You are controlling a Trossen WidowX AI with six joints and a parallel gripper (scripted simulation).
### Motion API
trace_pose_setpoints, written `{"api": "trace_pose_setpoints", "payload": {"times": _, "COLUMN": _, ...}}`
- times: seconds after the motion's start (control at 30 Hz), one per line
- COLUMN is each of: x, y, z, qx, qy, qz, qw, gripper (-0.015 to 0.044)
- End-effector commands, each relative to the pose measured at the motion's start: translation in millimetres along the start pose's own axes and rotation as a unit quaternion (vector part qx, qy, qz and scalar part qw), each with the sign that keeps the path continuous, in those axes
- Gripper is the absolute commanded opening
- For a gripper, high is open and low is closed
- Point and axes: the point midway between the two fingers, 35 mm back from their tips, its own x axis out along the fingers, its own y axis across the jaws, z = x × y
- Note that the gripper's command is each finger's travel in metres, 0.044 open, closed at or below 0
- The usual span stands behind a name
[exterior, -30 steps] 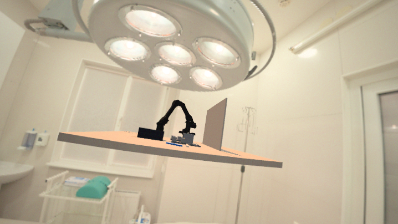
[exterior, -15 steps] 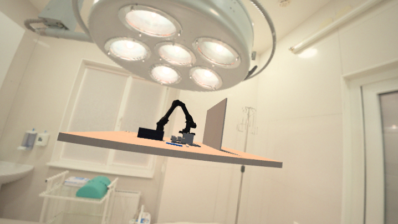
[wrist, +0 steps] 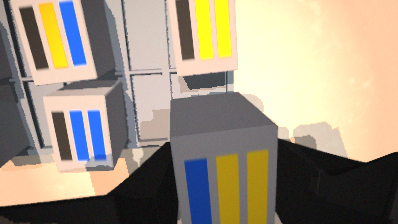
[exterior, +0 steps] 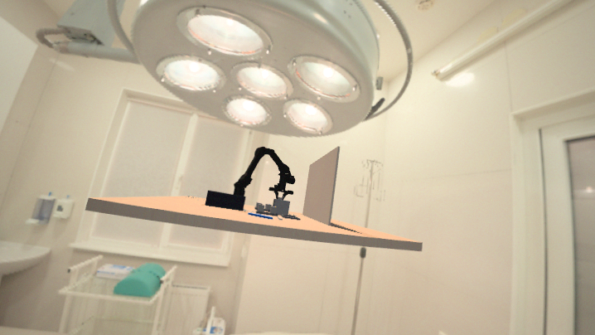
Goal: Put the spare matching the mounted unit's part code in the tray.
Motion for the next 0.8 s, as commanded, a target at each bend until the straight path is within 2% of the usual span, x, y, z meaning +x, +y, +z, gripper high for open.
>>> {"api": "trace_pose_setpoints", "payload": {"times": 0.0, "x": -14.9, "y": 0.2, "z": -0.8, "qx": -0.002, "qy": 0.001, "qz": -0.006, "qw": 1.0, "gripper": 0.0}}
{"api": "trace_pose_setpoints", "payload": {"times": 0.13, "x": -16.1, "y": -2.0, "z": 0.9, "qx": 0.0, "qy": -0.003, "qz": -0.008, "qw": 1.0, "gripper": 0.0}}
{"api": "trace_pose_setpoints", "payload": {"times": 0.6, "x": -84.8, "y": -6.5, "z": -4.1, "qx": -0.002, "qy": 0.001, "qz": -0.006, "qw": 1.0, "gripper": 0.0}}
{"api": "trace_pose_setpoints", "payload": {"times": 0.77, "x": -88.2, "y": -6.8, "z": -5.5, "qx": -0.002, "qy": 0.001, "qz": -0.006, "qw": 1.0, "gripper": 0.0}}
